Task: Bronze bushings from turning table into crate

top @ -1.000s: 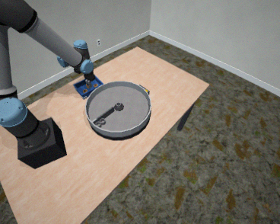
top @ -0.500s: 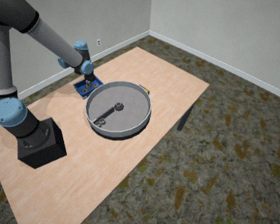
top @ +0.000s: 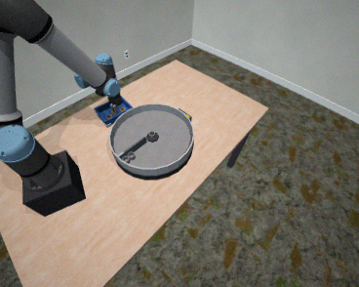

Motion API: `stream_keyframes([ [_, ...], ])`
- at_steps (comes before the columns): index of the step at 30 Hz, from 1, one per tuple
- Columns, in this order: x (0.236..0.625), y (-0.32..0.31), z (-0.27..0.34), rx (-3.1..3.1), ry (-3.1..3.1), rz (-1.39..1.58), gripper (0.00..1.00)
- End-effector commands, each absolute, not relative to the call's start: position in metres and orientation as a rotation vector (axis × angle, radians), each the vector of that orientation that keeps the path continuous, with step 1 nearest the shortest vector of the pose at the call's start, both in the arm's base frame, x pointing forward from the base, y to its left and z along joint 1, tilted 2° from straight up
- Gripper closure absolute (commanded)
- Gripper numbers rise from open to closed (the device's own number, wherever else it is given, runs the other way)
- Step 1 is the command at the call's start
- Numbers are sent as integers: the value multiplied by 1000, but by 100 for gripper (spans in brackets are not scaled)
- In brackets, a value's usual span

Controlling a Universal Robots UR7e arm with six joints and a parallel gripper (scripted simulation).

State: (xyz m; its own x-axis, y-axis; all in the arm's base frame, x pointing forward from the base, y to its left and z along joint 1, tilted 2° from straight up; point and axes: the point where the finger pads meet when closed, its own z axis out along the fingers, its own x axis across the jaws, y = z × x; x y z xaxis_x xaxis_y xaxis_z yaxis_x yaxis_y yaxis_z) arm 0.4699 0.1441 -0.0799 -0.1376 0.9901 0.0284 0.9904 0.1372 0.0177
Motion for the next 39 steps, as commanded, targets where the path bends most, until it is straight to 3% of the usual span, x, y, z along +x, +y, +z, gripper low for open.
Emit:
stream_keyframes([
  [1,470,144,-86,-2057,-2362,-51,100],
  [39,471,145,-103,-2057,-2362,-52,100],
])
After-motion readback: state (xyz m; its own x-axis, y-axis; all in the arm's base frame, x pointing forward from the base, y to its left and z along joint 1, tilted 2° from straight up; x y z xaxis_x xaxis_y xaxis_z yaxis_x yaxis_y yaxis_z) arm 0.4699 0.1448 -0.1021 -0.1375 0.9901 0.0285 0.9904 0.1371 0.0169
